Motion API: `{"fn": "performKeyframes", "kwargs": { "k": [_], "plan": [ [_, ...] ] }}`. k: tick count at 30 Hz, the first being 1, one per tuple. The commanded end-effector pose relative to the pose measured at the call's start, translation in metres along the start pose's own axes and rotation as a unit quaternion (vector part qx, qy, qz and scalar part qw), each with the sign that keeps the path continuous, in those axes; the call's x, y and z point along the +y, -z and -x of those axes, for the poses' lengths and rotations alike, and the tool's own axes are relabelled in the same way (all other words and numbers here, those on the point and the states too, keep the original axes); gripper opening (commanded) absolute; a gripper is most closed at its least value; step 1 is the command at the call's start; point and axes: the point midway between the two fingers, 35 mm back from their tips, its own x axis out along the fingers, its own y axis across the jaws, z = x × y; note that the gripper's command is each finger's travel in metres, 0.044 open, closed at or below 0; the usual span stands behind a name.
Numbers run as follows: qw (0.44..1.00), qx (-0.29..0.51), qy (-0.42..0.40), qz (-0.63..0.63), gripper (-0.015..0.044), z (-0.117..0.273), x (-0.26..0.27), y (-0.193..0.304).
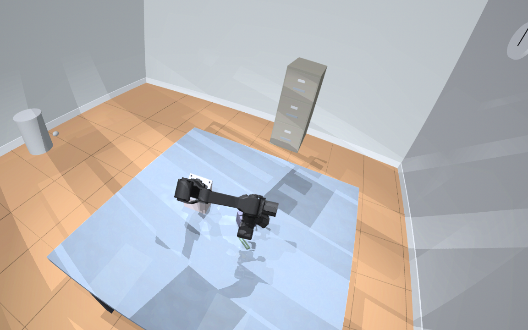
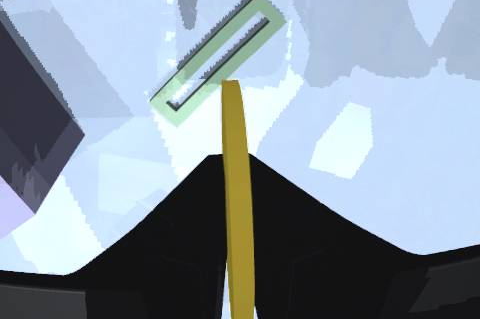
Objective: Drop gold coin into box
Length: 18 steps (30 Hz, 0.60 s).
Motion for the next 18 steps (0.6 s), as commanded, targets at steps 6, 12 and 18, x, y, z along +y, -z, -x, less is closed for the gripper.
{"fn": "performKeyframes", "kwargs": {
  "k": [6, 12, 18],
  "plan": [
    [0.989, -0.001, 0.002, 0.149, 0.0, 0.0009, -0.0025, 0.0019],
    [0.969, 0.0, 0.002, 0.249, 0.0, 0.001, -0.0033, 0.0028],
    [0.962, 0.0, 0.002, 0.273, 0.0, 0.001, -0.0035, 0.0031]
  ]
}}
